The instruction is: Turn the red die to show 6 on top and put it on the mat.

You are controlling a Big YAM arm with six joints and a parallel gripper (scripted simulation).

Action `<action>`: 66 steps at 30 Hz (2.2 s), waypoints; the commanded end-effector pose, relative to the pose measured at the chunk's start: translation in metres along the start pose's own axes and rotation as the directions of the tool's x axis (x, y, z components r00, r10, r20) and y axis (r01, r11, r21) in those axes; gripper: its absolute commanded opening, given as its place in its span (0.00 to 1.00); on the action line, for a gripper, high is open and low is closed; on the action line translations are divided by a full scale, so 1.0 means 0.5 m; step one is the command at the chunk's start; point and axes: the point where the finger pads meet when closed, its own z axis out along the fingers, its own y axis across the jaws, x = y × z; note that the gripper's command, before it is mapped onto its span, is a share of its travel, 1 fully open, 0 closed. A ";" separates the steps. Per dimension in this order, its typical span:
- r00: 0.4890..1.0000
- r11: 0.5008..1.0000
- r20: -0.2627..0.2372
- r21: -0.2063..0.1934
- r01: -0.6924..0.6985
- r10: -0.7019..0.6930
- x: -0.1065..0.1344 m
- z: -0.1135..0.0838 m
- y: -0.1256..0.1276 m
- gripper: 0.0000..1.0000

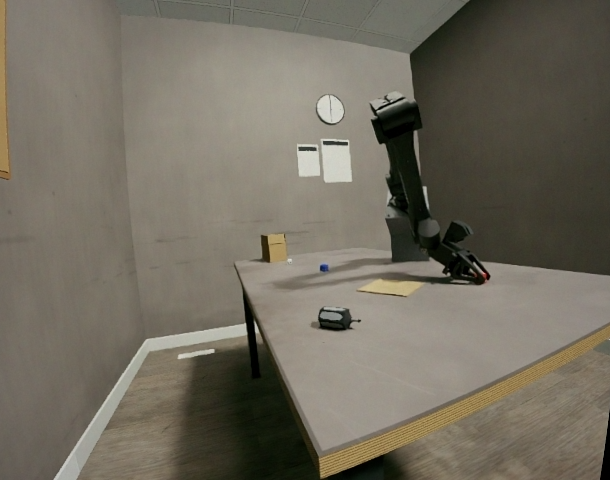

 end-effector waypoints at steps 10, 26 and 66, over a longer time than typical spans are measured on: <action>1.000 1.000 0.004 0.018 0.006 -0.006 0.006 -0.003 -0.014 0.39; 1.000 1.000 -0.002 0.012 0.005 -0.005 -0.008 -0.108 -0.002 0.39; 1.000 1.000 -0.009 -0.008 0.007 -0.007 -0.115 -0.160 0.009 0.39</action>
